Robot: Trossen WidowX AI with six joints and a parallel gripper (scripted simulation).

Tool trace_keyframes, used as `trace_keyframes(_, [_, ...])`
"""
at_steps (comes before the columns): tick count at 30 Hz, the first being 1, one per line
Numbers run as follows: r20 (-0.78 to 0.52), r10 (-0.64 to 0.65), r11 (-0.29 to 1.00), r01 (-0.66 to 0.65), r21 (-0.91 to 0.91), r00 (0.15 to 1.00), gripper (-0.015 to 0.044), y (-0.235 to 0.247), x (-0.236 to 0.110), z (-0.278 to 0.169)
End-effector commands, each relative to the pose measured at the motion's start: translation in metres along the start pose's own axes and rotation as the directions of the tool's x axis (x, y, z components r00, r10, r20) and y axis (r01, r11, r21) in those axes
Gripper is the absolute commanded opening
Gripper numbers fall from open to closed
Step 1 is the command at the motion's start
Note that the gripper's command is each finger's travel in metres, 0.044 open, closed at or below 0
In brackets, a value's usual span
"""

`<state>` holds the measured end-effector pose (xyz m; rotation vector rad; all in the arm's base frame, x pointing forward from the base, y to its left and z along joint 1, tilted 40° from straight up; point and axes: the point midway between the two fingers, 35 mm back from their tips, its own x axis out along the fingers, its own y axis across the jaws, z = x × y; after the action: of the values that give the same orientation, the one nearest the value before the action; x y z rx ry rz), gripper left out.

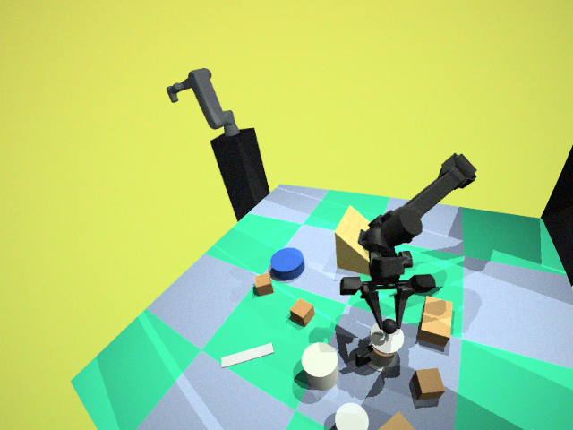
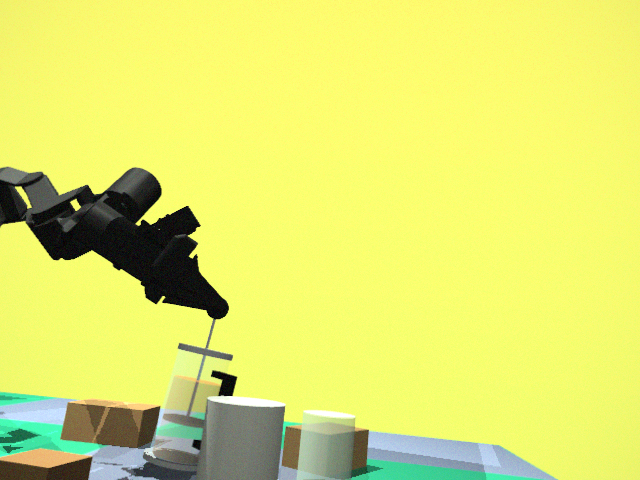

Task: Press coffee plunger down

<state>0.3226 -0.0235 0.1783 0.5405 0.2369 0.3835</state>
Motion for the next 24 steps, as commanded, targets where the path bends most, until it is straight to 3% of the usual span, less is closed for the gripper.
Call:
trace_keyframes(1, [-0.058,0.019,0.998,-0.016,0.054,0.998,0.0118,0.0012,0.0082,-0.0244])
trace_keyframes(24, [-0.057,0.020,0.998,-0.017,0.053,0.998,0.0118,-0.0022,0.0142,-0.0203])
